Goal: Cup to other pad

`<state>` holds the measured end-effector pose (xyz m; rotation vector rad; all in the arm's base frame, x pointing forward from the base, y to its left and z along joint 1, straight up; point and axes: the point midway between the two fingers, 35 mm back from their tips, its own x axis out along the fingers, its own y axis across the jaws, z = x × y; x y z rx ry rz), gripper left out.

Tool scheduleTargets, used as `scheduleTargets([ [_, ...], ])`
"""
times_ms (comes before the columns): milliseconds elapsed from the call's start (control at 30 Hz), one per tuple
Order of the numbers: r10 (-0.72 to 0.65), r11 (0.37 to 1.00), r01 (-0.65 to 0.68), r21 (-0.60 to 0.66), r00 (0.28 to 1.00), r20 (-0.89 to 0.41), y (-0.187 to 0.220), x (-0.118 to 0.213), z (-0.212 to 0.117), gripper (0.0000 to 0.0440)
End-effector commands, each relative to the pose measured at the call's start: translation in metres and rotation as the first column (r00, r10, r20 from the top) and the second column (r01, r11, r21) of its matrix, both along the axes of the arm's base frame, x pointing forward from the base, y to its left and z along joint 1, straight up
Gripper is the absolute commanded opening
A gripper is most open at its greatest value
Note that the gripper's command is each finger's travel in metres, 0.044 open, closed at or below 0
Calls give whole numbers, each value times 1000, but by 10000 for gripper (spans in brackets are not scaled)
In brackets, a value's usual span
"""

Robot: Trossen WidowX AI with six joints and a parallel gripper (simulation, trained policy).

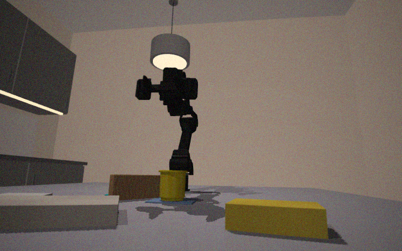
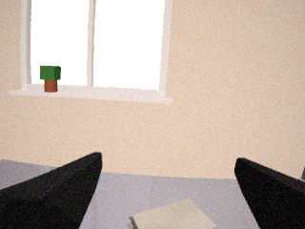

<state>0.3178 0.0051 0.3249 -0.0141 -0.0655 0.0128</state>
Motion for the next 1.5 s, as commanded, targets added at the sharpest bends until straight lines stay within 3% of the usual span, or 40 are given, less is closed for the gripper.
scheduleTargets([
  [0, 1, 1000, -1, 1, 1000, 0, 0, 0, 1, 374],
  [333, -4, 999, 6, 32, 999, -50, 0, 5, 7, 112],
  [400, -5, 999, 8, 44, 998, -68, 0, 7, 7, 77],
  [533, 2, 997, 6, 78, 995, -103, 2, 11, 9, 80],
  [867, 30, 983, 5, 181, 981, -190, 9, 22, 13, 134],
  [1467, 77, 925, 72, 373, 927, -368, 23, 42, 13, 151],
])
